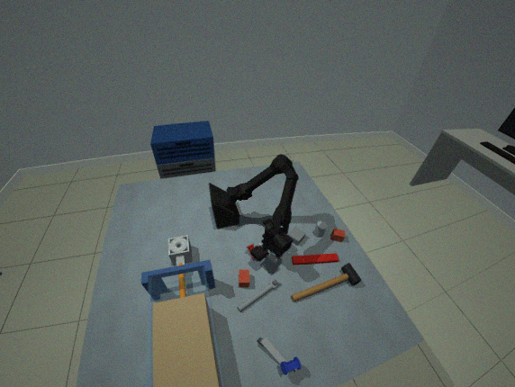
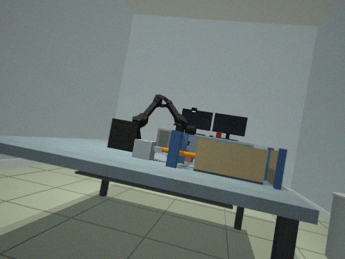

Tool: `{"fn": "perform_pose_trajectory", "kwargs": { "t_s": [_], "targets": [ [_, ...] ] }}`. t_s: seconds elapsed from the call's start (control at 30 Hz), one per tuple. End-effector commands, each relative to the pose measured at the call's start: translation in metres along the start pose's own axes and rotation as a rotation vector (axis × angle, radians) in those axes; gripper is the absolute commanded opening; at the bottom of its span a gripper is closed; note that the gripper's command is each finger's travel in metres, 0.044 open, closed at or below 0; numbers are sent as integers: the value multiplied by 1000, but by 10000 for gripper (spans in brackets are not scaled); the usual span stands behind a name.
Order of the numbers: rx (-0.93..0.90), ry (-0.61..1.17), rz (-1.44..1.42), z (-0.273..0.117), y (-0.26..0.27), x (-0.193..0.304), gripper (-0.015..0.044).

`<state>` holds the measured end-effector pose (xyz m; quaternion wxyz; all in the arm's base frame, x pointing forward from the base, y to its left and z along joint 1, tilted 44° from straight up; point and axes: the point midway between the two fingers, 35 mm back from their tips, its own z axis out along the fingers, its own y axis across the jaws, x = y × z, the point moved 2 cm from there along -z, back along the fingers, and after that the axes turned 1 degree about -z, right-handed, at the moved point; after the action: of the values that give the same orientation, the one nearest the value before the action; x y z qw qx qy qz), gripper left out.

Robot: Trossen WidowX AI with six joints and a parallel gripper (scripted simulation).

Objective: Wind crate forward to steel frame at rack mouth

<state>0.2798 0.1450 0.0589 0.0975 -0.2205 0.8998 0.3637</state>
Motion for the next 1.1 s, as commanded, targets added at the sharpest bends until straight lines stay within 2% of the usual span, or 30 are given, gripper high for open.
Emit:
{"fn": "perform_pose_trajectory", "kwargs": {
  "t_s": [0.0, 0.73, 0.8, 0.9, 1.07],
  "targets": [
    [0, -1, -2, 0, 0, 0, 180],
    [0, -1, -2, 0, 0, 0, 33],
    [0, -1, -2, 0, 0, 0, 0],
    [0, -1, -2, 0, 0, 0, 0],
    [15, 6, -1, -38, -7, -7, 0]
  ]
}}
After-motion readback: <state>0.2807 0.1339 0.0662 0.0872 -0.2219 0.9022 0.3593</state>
